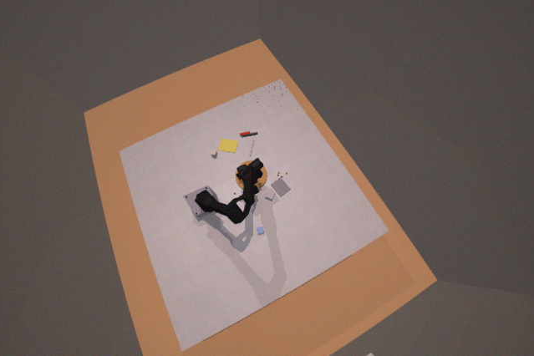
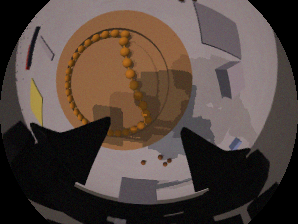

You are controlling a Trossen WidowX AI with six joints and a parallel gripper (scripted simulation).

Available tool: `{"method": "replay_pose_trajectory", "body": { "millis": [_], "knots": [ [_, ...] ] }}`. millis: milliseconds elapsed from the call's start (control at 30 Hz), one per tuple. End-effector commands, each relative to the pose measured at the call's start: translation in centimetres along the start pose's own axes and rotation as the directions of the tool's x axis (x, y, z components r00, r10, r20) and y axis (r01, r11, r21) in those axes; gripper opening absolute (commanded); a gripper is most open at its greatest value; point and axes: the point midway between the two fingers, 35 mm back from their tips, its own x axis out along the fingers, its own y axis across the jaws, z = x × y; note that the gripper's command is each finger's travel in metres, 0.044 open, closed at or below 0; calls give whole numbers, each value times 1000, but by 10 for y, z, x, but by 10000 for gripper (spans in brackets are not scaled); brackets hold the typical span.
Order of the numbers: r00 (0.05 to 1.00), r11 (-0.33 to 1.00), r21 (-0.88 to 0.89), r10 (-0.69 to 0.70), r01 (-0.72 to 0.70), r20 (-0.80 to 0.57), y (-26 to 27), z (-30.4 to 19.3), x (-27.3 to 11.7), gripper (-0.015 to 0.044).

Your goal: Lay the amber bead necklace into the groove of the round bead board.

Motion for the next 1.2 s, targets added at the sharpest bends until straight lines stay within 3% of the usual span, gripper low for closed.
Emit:
{"method": "replay_pose_trajectory", "body": {
  "millis": [0,367,433,567,767,1167],
  "knots": [
    [1000,1000,5,3,-3,1,0,1,-3,440],
    [1000,1000,5,3,-3,1,0,1,-3,440],
    [1000,998,-68,4,-3,2,1,3,-8,387],
    [1000,916,-401,4,-3,2,4,13,-31,282],
    [1000,908,-418,4,-3,2,4,14,-32,125],
    [1000,913,-408,7,-2,12,4,17,-25,120]
  ]
}}
